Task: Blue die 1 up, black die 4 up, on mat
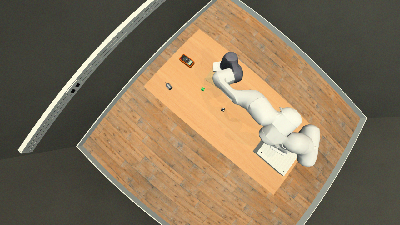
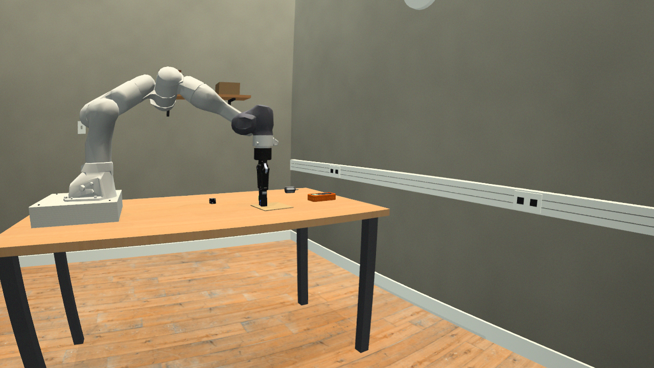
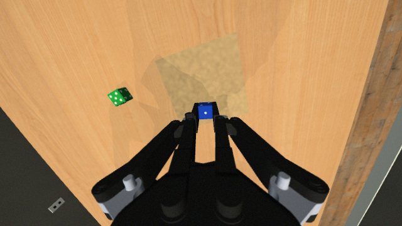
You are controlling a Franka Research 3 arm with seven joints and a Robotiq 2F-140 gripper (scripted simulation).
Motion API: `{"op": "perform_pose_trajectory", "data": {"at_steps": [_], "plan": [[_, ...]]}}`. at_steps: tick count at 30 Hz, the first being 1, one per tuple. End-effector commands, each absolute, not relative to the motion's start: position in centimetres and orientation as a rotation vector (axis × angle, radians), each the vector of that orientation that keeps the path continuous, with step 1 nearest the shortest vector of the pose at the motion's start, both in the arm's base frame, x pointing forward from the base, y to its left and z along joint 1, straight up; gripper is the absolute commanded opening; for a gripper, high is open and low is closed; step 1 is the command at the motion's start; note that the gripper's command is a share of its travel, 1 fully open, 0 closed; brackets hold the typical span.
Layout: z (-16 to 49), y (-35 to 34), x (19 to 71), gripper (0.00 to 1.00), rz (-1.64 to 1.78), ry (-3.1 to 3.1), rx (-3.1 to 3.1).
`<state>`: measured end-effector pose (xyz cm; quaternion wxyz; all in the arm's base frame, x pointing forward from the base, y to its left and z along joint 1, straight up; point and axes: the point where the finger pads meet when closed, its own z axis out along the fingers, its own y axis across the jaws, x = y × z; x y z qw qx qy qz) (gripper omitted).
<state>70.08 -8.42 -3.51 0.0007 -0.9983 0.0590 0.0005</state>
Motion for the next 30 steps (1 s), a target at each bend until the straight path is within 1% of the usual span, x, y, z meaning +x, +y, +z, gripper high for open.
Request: {"op": "perform_pose_trajectory", "data": {"at_steps": [1,15,16,21,22,24,25,27,28,30], "plan": [[-3.55,-8.44,70.17,0.21,-0.003,0.178,-3.135],[-3.55,-8.44,70.17,0.21,-0.003,0.178,-3.135],[-3.55,-8.44,70.17,0.23,-0.003,0.178,-3.135],[-3.55,-8.44,70.17,0.26,-0.003,0.178,-3.135],[-3.55,-8.44,70.17,0.28,-0.003,0.178,-3.135],[-3.55,-8.44,70.17,0.28,-0.003,0.178,-3.135],[-3.55,-8.44,70.17,0.30,-0.003,0.178,-3.135],[-3.55,-8.44,70.17,0.30,-0.003,0.178,-3.135],[-3.55,-8.44,70.17,0.32,-0.003,0.178,-3.135],[-3.55,-8.44,70.17,0.32,-0.003,0.178,-3.135]]}}
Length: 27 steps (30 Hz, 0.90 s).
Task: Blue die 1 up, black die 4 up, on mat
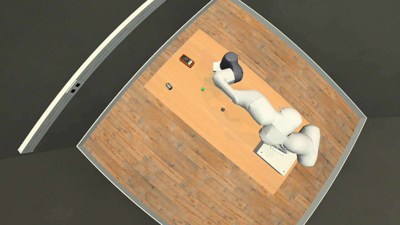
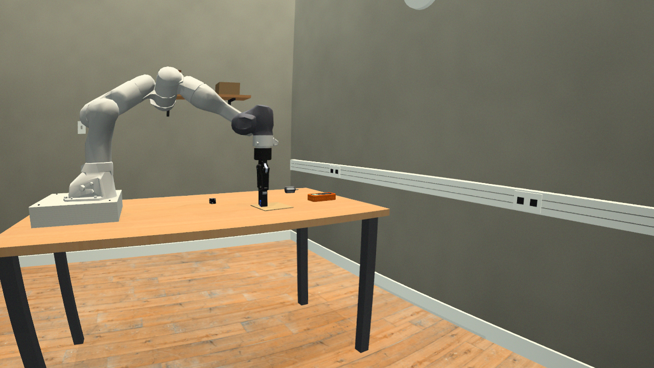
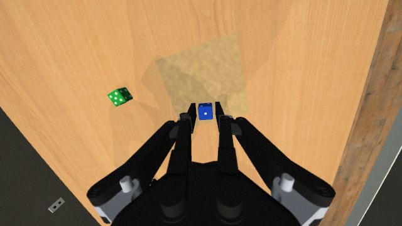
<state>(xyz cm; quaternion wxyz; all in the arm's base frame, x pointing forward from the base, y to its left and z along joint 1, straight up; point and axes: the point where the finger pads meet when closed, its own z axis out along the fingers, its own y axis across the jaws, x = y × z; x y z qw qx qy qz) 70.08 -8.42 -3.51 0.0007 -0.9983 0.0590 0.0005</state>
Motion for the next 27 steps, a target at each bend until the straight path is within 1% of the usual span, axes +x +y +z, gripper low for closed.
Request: {"op": "perform_pose_trajectory", "data": {"at_steps": [1,18,27], "plan": [[-3.5,-8.4,70.2,0.32,-0.003,0.178,-3.135],[-2.6,-8.4,70.2,0.32,-0.003,0.178,-3.135],[1.8,-8.4,70.2,0.32,-0.003,0.178,-3.135]]}}
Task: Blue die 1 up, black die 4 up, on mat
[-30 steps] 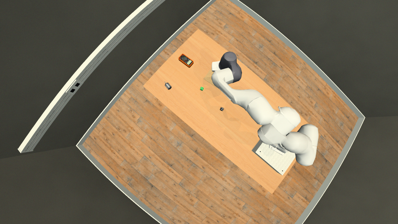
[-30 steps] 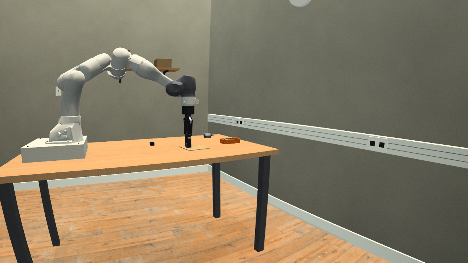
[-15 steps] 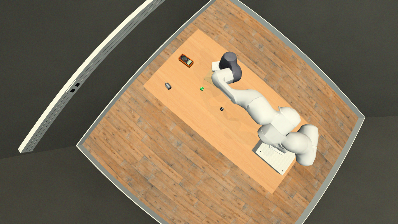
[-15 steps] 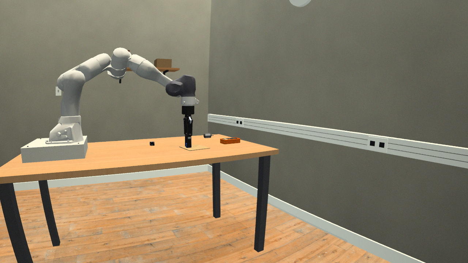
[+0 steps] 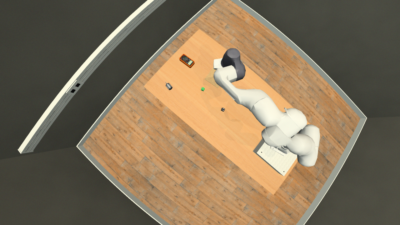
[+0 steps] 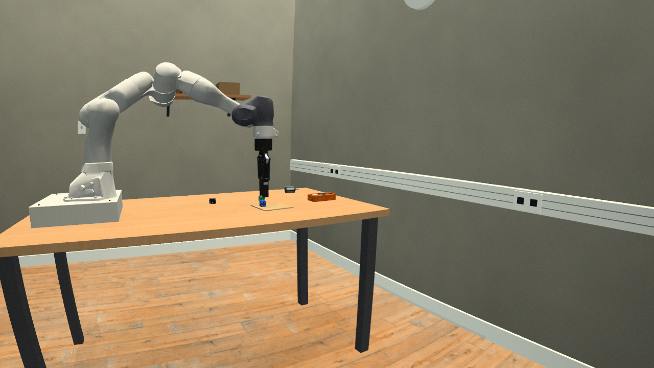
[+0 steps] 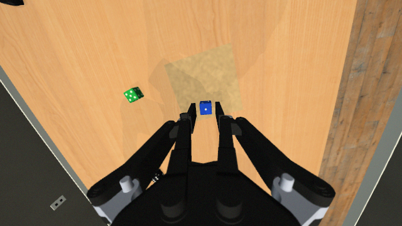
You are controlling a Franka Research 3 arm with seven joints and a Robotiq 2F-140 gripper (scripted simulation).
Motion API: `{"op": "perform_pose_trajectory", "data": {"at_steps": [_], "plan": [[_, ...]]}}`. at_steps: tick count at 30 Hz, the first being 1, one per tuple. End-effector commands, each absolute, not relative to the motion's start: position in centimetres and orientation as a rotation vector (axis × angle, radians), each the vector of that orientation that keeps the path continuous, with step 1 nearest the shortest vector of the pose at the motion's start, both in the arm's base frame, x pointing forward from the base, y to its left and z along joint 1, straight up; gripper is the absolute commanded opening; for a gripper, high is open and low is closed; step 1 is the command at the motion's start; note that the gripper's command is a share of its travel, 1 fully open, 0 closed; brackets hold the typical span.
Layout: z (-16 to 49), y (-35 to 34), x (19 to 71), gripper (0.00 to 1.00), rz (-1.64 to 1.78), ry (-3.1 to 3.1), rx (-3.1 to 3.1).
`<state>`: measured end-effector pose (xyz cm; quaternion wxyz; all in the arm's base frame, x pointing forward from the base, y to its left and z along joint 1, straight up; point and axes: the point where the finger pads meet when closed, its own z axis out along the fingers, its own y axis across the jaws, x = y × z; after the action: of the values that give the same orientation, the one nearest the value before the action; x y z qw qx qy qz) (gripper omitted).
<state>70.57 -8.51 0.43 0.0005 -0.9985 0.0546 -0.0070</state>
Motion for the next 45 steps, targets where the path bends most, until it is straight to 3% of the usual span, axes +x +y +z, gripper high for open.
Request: {"op": "perform_pose_trajectory", "data": {"at_steps": [1,15,16,37,45], "plan": [[2.3,-8.4,70.2,0.32,-0.003,0.178,-3.135],[5.5,-8.5,70.2,0.32,-0.003,0.178,-3.135],[5.5,-8.5,70.2,1.00,-0.003,0.178,-3.135],[5.4,-8.4,70.2,1.00,-0.009,0.177,-3.133],[4.7,-6.4,68.9,1.00,0.015,0.491,-3.103]]}}
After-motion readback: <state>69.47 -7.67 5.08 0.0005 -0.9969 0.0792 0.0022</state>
